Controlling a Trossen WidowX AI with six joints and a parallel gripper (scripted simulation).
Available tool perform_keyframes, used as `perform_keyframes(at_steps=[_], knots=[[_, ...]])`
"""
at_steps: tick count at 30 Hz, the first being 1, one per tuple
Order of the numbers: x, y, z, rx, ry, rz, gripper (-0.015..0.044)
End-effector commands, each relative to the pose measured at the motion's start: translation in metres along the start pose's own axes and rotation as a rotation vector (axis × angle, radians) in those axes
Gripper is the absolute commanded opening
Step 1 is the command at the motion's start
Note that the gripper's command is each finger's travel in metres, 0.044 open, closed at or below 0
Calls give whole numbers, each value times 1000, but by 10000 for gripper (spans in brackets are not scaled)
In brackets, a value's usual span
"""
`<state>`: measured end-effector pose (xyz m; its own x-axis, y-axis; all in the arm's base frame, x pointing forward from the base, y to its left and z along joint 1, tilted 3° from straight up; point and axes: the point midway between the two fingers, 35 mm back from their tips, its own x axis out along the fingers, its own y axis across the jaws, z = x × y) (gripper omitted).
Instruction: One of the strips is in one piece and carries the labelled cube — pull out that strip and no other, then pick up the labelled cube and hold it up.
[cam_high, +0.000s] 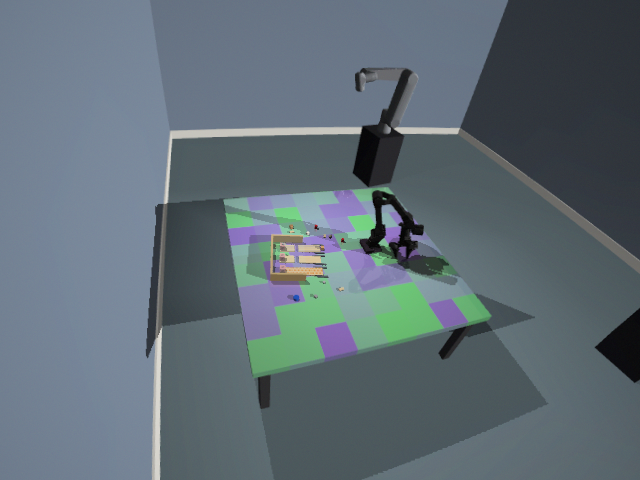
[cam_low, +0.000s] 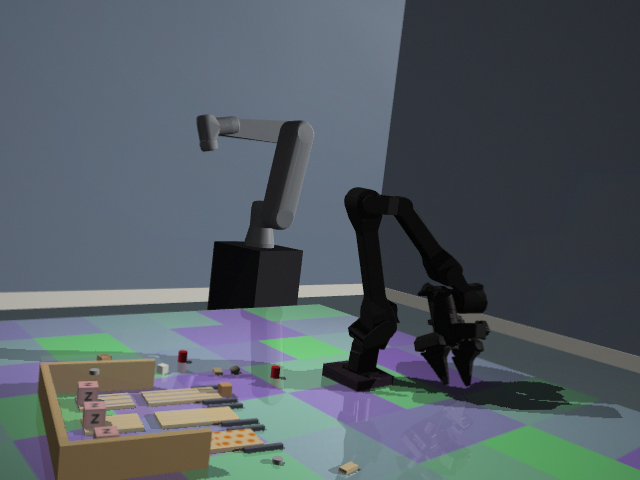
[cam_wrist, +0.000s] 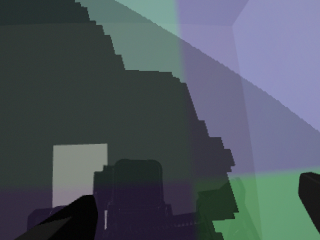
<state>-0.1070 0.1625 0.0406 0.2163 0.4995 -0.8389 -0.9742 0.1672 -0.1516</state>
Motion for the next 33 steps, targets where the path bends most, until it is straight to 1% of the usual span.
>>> perform_keyframes(at_steps=[1,3,16,20,23,33], knots=[[-2,0,1,0,0,0,400],[-15,-3,9,0,0,0,400],[-47,-9,26,0,0,0,400],[-47,-9,26,0,0,0,400],[-37,-15,30,38,20,-15,400],[-5,-73,75,332,81,-85,400]])
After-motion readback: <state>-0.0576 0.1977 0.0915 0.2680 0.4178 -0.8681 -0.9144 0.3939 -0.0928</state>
